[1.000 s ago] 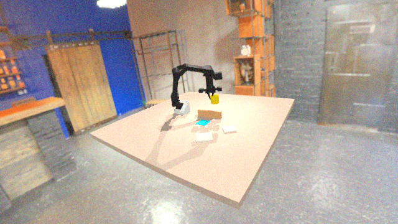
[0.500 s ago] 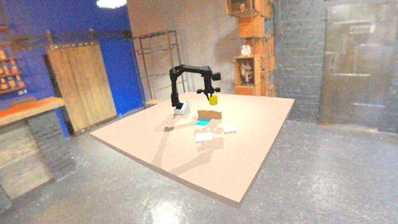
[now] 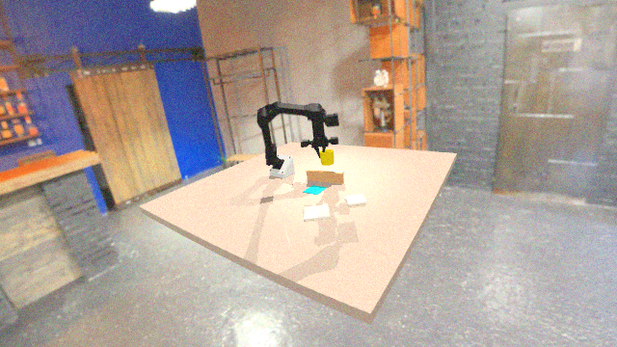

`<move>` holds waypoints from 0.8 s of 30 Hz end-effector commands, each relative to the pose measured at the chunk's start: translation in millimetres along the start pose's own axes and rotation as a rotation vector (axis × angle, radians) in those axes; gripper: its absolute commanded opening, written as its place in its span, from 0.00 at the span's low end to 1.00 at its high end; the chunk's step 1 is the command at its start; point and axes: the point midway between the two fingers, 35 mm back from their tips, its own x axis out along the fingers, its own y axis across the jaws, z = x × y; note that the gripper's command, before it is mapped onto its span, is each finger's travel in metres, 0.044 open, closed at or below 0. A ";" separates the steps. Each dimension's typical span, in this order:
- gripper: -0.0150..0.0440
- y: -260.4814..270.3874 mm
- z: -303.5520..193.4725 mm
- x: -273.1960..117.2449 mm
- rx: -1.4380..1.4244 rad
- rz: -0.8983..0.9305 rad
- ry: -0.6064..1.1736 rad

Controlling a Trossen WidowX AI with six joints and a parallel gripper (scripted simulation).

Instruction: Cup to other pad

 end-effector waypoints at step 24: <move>0.25 -36.2 76.7 -1.7 -0.005 -0.004 -0.008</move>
